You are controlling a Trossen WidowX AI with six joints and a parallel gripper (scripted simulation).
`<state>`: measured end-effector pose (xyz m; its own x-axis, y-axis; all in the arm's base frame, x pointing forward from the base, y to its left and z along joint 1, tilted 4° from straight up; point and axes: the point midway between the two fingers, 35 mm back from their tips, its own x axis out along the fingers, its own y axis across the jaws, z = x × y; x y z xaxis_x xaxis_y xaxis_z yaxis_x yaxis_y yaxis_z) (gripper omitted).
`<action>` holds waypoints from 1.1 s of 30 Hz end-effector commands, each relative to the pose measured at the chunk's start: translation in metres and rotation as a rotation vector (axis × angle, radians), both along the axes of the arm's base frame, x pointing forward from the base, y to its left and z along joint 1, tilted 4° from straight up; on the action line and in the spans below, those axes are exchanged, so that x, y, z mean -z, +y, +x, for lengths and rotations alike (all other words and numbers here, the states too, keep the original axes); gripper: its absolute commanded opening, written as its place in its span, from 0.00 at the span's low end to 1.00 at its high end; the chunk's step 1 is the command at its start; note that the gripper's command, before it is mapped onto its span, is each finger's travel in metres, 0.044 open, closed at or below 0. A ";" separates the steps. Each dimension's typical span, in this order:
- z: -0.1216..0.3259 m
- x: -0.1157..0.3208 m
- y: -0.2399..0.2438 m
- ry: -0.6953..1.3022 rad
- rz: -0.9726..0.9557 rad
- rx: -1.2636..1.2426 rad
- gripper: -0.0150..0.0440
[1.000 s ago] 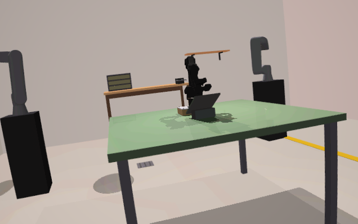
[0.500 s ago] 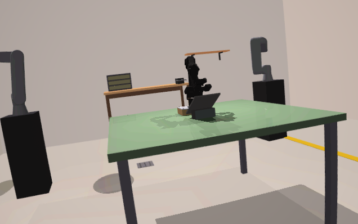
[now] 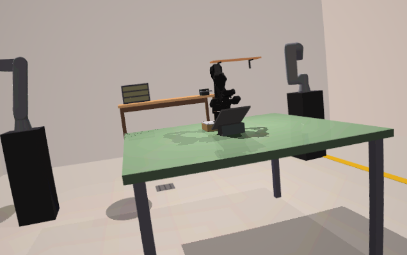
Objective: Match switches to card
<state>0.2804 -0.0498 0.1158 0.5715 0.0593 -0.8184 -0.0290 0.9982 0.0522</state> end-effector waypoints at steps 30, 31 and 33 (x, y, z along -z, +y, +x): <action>-0.065 -0.040 0.027 -0.019 0.003 0.008 0.25; -0.067 -0.039 0.028 -0.019 0.003 0.008 0.25; -0.067 -0.039 0.028 -0.019 0.003 0.008 0.25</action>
<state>0.2209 -0.0270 0.1580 0.5878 0.0634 -0.8065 -0.0323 0.9980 0.0550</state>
